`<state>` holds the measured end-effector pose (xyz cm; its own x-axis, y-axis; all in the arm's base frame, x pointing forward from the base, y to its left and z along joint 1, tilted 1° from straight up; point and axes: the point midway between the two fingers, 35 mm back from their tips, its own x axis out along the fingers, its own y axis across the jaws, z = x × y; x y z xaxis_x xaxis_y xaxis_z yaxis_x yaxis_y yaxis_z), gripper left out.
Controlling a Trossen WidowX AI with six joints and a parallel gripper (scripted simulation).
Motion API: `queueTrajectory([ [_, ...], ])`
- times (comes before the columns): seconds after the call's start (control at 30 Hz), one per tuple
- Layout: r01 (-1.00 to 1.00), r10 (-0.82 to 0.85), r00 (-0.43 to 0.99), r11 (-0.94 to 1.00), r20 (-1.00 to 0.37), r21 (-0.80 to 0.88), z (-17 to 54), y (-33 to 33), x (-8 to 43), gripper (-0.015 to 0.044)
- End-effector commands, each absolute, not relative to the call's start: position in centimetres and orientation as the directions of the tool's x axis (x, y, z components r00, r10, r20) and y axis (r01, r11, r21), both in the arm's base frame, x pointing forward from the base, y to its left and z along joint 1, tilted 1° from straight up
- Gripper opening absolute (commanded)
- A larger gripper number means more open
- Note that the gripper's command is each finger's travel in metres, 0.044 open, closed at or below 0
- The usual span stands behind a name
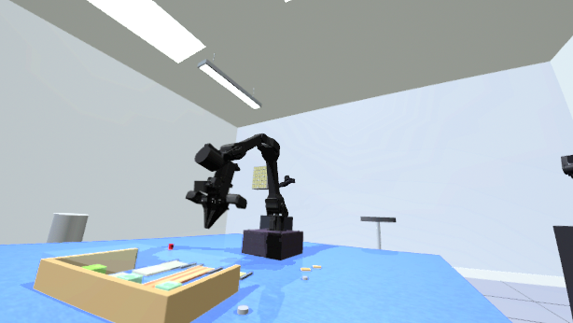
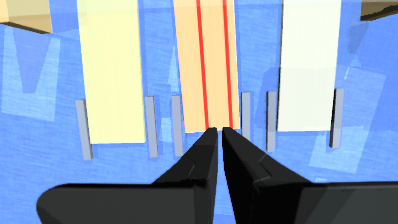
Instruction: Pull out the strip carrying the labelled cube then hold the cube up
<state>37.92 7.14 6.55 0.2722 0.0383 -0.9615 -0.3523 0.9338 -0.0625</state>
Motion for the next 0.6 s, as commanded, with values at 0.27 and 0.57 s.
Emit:
queueTrajectory([
  [0.27, -0.407, -0.003, 0.042, 0.913, -0.999, -0.02, 2.9, 6.7, 38.9, 0.0],
  [0.57, -0.407, -0.003, 0.042, 0.913, -0.999, -0.02, 1.5, 6.7, 39.0, 0.0],
])
